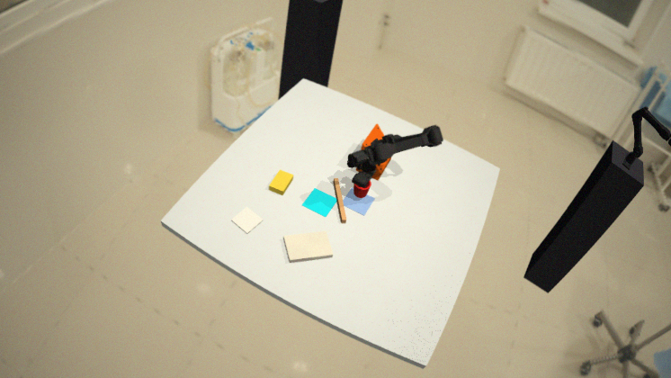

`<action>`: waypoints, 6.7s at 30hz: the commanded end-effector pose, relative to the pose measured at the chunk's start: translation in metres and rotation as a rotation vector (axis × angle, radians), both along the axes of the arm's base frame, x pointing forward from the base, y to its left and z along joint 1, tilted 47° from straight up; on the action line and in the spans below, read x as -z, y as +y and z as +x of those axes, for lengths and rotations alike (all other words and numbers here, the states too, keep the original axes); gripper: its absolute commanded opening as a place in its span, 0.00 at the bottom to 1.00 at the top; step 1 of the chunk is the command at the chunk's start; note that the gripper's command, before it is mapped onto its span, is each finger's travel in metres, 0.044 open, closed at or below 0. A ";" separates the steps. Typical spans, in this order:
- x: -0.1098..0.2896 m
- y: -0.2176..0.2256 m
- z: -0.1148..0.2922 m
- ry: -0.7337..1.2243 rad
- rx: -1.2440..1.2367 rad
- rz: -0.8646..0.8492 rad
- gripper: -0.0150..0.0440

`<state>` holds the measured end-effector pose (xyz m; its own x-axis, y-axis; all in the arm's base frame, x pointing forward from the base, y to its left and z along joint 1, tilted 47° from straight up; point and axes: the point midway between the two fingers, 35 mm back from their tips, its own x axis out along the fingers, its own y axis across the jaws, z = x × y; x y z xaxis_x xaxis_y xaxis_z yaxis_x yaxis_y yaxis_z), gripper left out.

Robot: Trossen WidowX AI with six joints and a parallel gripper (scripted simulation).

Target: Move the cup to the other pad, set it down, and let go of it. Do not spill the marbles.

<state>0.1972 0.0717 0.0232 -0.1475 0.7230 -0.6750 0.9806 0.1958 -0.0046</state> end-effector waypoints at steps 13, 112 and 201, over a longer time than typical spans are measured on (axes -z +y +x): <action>0.012 -0.010 0.017 -0.006 -0.003 -0.004 0.25; 0.111 -0.055 0.118 -0.016 -0.005 -0.009 0.25; 0.068 -0.102 0.128 -0.015 -0.002 -0.011 1.00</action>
<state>0.3229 -0.0207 -0.0533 -0.1397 0.7208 -0.6789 0.9814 0.1922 0.0020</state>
